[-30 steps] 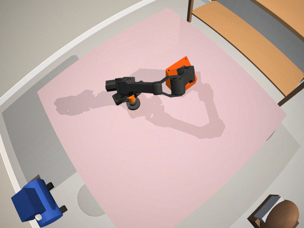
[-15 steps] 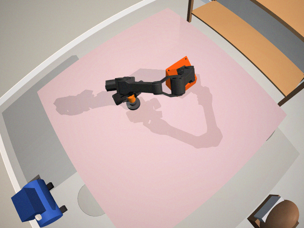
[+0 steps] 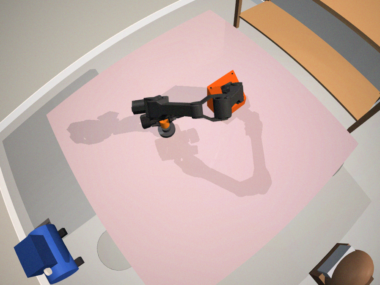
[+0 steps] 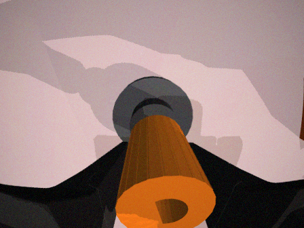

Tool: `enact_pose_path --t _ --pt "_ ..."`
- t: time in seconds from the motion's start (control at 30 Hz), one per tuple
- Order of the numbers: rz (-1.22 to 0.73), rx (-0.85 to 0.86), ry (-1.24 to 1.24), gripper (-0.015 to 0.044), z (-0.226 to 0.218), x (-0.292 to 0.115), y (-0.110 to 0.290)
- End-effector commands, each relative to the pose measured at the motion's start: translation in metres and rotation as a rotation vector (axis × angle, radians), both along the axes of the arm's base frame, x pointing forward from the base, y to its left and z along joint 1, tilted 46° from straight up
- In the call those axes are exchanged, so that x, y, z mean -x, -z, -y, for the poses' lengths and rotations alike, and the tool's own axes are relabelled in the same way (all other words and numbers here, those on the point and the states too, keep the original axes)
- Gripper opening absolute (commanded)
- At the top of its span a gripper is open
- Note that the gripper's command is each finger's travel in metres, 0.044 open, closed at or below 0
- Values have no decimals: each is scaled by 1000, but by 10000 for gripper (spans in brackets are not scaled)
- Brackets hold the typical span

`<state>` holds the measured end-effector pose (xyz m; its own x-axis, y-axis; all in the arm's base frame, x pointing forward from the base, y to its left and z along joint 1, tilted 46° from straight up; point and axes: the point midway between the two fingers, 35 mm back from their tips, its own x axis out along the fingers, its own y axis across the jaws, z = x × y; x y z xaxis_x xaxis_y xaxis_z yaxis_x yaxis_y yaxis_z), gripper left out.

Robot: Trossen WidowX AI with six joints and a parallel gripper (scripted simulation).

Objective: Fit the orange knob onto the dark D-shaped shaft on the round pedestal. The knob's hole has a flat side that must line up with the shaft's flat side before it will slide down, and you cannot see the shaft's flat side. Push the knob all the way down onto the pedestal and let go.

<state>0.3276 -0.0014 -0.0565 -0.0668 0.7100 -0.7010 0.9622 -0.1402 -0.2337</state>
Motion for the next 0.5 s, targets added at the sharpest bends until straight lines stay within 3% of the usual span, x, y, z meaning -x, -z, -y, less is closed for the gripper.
enact_pose_path --t 0.0,0.47 --pt "-7 3 10 0 1 -1 1" --pt "-7 2 10 0 -1 0 2"
